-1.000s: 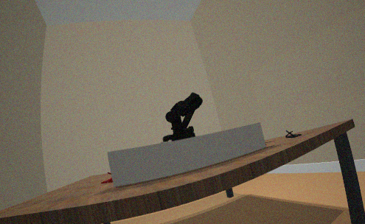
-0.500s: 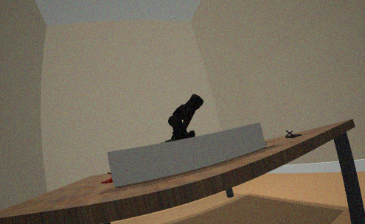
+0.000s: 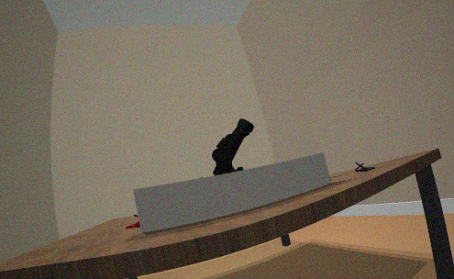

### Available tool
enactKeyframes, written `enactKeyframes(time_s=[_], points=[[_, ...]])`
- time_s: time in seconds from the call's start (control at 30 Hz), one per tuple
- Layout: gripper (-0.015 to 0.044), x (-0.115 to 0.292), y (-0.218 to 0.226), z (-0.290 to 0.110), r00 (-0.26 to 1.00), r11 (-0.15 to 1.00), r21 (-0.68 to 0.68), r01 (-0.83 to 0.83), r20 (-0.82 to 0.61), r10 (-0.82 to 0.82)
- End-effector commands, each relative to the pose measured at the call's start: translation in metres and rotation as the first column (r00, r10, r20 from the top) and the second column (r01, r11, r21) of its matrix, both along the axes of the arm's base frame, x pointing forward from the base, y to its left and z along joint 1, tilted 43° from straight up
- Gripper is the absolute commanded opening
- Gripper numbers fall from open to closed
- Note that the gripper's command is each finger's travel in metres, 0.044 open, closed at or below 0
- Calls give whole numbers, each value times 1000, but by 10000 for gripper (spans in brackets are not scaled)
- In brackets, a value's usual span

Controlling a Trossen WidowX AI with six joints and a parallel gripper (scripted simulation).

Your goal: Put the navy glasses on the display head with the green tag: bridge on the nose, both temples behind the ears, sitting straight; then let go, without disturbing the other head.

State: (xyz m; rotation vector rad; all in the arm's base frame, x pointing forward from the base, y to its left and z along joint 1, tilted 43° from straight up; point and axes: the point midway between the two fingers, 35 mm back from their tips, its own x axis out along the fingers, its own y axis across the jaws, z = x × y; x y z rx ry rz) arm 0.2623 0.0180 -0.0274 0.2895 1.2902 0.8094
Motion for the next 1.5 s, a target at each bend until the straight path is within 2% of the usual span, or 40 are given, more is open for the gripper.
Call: enactKeyframes(time_s=[0.0, 0.5, 0.53, 1.0, 1.23, 1.47], points=[[120, -4, 3, -3, 1000, 1000, 8, 3, -14, -3], [120, -2, -1, -6, 1000, 1000, 8, 3, -14, -3], [94, -2, 0, -3, 1000, 1000, 4, 4, -11, -4], [0, -2, 0, -3, 1000, 1000, 4, 4, -11, -4], [0, -2, -2, -1, 1000, 1000, 3, 4, -11, -4], [0, -1, -29, 23, 1000, 1000, -3, 5, -13, -6]])
